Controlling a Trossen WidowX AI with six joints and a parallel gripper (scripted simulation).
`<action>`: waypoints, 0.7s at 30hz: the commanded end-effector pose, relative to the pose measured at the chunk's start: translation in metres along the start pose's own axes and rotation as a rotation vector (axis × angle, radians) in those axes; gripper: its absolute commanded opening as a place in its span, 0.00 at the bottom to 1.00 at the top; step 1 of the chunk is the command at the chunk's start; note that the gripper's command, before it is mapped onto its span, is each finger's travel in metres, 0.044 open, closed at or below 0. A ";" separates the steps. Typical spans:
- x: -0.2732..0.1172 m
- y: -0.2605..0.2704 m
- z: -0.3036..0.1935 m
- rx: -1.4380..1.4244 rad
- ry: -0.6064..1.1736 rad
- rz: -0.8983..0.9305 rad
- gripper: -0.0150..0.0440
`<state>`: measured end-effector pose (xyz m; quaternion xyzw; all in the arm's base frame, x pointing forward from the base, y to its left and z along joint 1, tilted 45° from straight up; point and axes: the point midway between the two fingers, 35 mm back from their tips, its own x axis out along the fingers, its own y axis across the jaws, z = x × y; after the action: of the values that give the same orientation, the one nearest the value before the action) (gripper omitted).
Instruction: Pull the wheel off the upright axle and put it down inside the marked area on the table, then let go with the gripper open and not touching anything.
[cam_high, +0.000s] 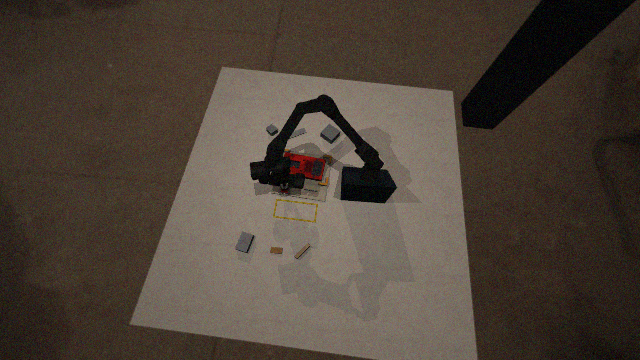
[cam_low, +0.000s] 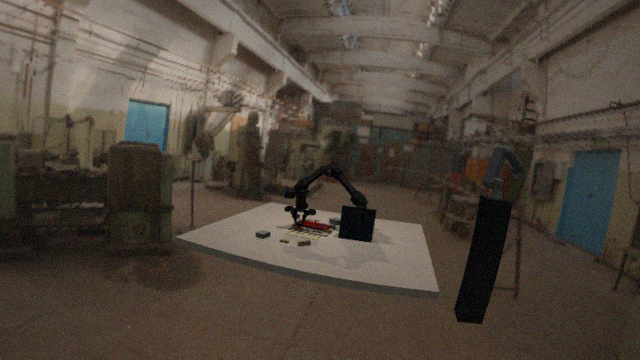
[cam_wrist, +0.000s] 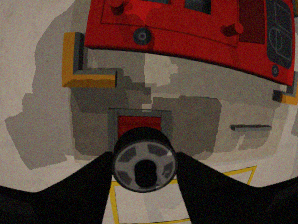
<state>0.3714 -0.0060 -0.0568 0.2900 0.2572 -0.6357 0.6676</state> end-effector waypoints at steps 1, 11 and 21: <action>-0.011 -0.002 -0.002 -0.017 0.001 0.007 0.25; -0.014 -0.002 -0.002 -0.018 0.001 0.009 0.25; -0.017 -0.002 -0.002 -0.018 0.001 0.010 0.25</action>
<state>0.3693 0.0047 -0.0477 0.2858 0.2617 -0.6303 0.6727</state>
